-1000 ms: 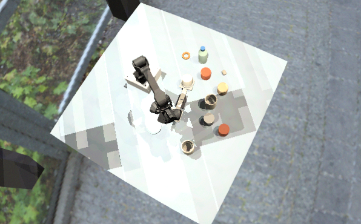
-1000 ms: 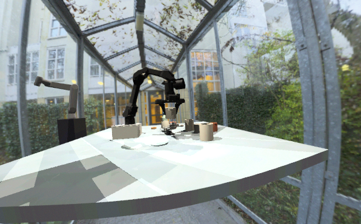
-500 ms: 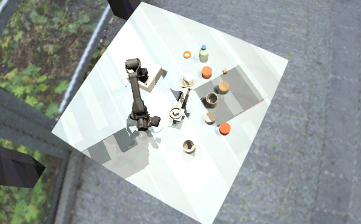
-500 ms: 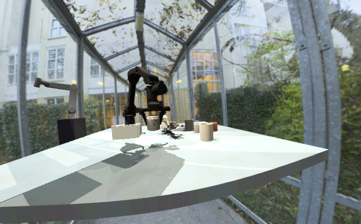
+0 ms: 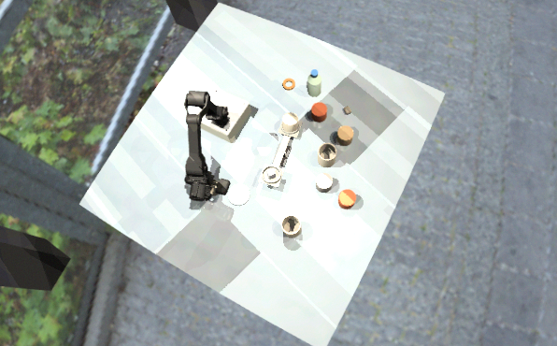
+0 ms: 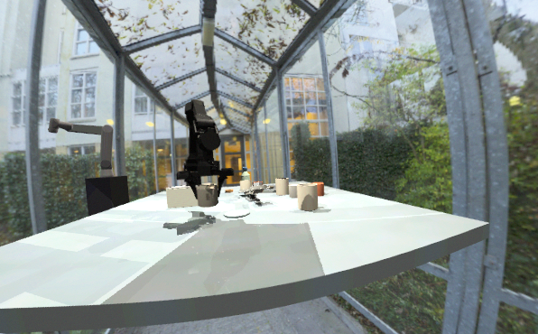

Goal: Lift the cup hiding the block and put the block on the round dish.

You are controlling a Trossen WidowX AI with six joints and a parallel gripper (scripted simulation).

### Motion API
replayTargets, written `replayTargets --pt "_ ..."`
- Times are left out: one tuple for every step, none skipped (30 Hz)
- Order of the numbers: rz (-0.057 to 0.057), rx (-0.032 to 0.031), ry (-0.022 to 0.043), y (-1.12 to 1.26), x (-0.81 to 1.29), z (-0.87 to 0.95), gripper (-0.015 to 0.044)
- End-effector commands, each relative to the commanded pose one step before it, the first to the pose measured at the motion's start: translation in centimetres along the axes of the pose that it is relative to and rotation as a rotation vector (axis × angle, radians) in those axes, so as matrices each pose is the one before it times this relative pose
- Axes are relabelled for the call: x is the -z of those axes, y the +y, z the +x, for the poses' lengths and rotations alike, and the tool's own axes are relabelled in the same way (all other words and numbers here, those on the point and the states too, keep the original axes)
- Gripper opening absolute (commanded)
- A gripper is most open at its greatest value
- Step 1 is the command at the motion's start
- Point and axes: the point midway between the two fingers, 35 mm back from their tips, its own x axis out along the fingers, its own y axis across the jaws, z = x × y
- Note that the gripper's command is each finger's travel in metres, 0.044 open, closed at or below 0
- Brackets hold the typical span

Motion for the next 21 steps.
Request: replayTargets --pt "-0.0063 0.00379 0.01001 -0.336 0.191 1.693 0.0000" --pt "0.0000 0.00000 0.00004 -0.001 0.007 0.542 0.0000" --pt "0.0000 0.00000 0.00006 -0.004 0.020 0.598 0.0000" --pt "0.0000 0.00000 0.00006 -0.006 0.027 0.504 0.0000" --pt "0.0000 0.00000 0.00004 -0.004 0.021 0.307 0.0000" --pt "0.0000 0.00000 0.00001 -0.002 0.008 0.102 0.0000" --pt "0.0000 0.00000 0.00000 0.000 0.000 0.000 0.0000" --pt "0.0000 0.00000 0.00000 0.000 0.000 0.000 0.0000" --pt "0.0000 0.00000 0.00000 0.000 0.000 0.000 0.0000" --pt "0.0000 0.00000 0.00000 0.000 0.000 0.000 0.0000" --pt "0.0000 0.00000 0.00000 0.000 -0.001 0.027 0.0000" --pt "0.0000 0.00000 0.00000 0.000 -0.002 0.050 0.0000" --pt "0.0000 0.00000 0.00000 0.000 -0.002 0.074 0.0000" --pt "0.0000 0.00000 0.00001 0.001 -0.003 0.100 0.0000" --pt "0.0000 0.00000 0.00001 0.001 -0.003 0.126 0.0000" --pt "0.0000 0.00000 0.00001 0.001 -0.002 0.152 0.0000" --pt "0.0000 0.00000 0.00001 0.000 -0.002 0.166 0.0000" --pt "0.0000 0.00000 0.00001 0.000 -0.001 0.168 0.0000" --pt "0.0000 0.00000 0.00001 0.000 0.000 0.168 0.0000" --pt "0.0000 0.00000 0.00001 0.000 0.001 0.168 0.0000" --pt "0.0000 0.00000 0.00001 0.000 0.002 0.167 0.0000"
